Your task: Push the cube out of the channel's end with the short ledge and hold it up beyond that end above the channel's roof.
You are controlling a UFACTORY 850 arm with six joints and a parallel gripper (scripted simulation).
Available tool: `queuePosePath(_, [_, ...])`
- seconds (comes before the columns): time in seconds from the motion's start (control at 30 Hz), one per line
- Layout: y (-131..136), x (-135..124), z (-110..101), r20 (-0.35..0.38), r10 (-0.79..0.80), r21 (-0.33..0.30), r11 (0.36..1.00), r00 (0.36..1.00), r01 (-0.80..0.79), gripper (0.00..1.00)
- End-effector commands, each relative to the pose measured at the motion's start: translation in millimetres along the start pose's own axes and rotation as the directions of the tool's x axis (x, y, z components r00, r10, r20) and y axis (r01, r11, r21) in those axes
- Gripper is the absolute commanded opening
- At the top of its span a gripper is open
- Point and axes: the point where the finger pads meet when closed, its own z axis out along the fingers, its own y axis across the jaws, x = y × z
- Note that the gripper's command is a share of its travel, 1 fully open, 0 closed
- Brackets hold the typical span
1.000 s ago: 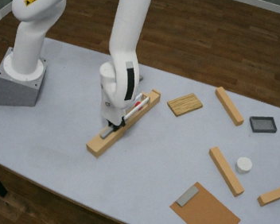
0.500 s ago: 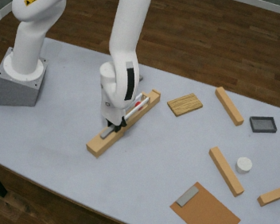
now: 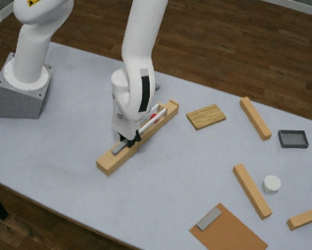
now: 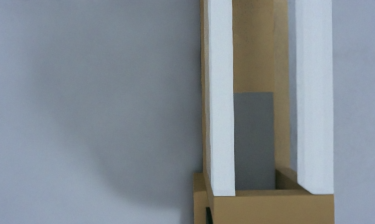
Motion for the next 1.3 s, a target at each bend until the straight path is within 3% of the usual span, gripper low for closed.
queuePosePath(0.0, [1,0,0,0.0,0.0,-0.001,1.0,1.0,0.0,0.39])
queuePosePath(0.27, [1,0,-6,0.0,0.0,-0.001,1.0,1.0,0.0,0.39])
queuePosePath(0.57, [1,0,-48,0.0,0.0,-0.001,1.0,1.0,0.0,0.39])
queuePosePath(0.8, [1,0,-66,0.0,0.0,-0.001,1.0,1.0,0.0,0.39])
queuePosePath(1.27, [1,0,-70,0.0,0.0,-0.001,1.0,1.0,0.0,0.39])
